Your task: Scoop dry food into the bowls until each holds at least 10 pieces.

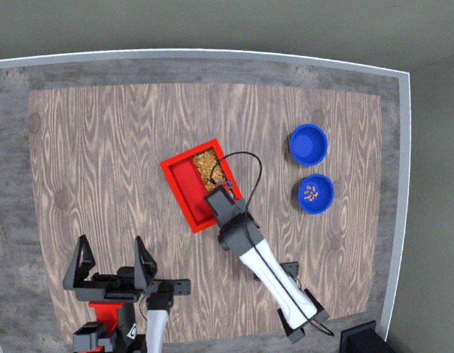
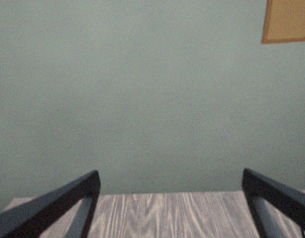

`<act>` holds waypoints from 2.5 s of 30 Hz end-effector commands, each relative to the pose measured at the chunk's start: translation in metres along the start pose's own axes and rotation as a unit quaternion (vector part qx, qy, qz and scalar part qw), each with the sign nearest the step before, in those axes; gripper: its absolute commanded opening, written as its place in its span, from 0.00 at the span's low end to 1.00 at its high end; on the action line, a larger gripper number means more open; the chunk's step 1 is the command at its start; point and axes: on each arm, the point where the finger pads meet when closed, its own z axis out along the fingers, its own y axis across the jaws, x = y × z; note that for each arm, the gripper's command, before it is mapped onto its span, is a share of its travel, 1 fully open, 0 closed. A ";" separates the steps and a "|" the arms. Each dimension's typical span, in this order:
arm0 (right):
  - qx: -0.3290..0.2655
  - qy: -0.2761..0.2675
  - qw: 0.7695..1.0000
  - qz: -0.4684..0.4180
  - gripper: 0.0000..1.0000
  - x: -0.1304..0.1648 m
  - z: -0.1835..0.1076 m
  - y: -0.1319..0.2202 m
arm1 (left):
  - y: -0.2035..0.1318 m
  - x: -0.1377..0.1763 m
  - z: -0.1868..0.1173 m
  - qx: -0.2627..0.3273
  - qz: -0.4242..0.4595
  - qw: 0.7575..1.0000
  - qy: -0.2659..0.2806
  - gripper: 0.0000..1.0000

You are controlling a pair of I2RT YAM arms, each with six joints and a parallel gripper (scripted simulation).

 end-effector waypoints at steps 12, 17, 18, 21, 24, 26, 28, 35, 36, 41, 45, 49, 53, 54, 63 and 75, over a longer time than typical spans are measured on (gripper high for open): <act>-0.015 -0.037 0.999 -0.001 0.00 -0.010 -0.021 0.006 | 0.000 -0.022 -0.005 0.000 -0.002 1.000 -0.029 1.00; -0.016 -0.032 0.999 0.000 0.00 -0.007 -0.027 0.002 | 0.000 -0.022 -0.005 0.000 -0.002 1.000 -0.029 0.27; -0.016 -0.031 0.999 0.000 0.00 -0.007 -0.027 0.002 | 0.000 -0.022 -0.005 0.000 -0.002 1.000 -0.029 0.27; -0.016 -0.032 0.999 0.000 0.00 -0.007 -0.027 0.002 | 0.000 -0.022 -0.005 0.000 -0.002 1.000 -0.029 0.27; -0.016 -0.032 0.999 0.000 0.00 -0.007 -0.027 0.002 | 0.000 -0.022 -0.005 0.000 -0.002 1.000 -0.029 0.27; -0.016 -0.032 0.999 0.000 0.00 -0.007 -0.027 0.002 | 0.000 -0.022 -0.005 0.000 -0.002 1.000 -0.029 0.27; -0.016 -0.032 0.999 0.000 0.00 -0.007 -0.027 0.002 | 0.000 -0.022 -0.005 0.000 -0.002 1.000 -0.029 0.27; -0.016 -0.032 0.999 0.000 0.00 -0.007 -0.028 0.002 | -0.005 0.015 0.009 0.027 -0.001 0.999 0.035 0.27; -0.016 -0.032 0.999 0.000 0.00 -0.007 -0.028 0.002 | -0.006 0.024 0.012 0.035 -0.001 0.998 0.051 0.27; -0.016 -0.032 0.999 0.000 0.00 -0.007 -0.028 0.002 | -0.013 0.051 0.023 0.075 -0.009 0.993 0.095 0.27; -0.016 -0.032 0.999 0.000 0.00 -0.007 -0.028 0.002 | -0.014 0.065 0.028 0.088 -0.015 0.989 0.116 0.27; -0.016 -0.032 0.999 0.000 0.00 -0.007 -0.028 0.002 | -0.016 0.093 0.035 0.113 -0.028 0.981 0.158 0.27; -0.016 -0.032 0.999 0.000 0.00 -0.007 -0.028 0.002 | -0.018 0.121 0.039 0.139 -0.047 0.969 0.199 0.27; -0.016 -0.032 0.999 0.000 0.00 -0.007 -0.028 0.002 | -0.018 0.128 0.040 0.146 -0.053 0.965 0.210 0.27; -0.016 -0.032 0.999 0.000 0.00 -0.007 -0.028 0.002 | -0.024 0.171 0.041 0.197 -0.094 0.938 0.270 0.27; -0.016 -0.032 0.999 0.000 0.00 -0.007 -0.028 0.002 | -0.030 0.258 0.018 0.287 -0.261 0.832 0.397 0.27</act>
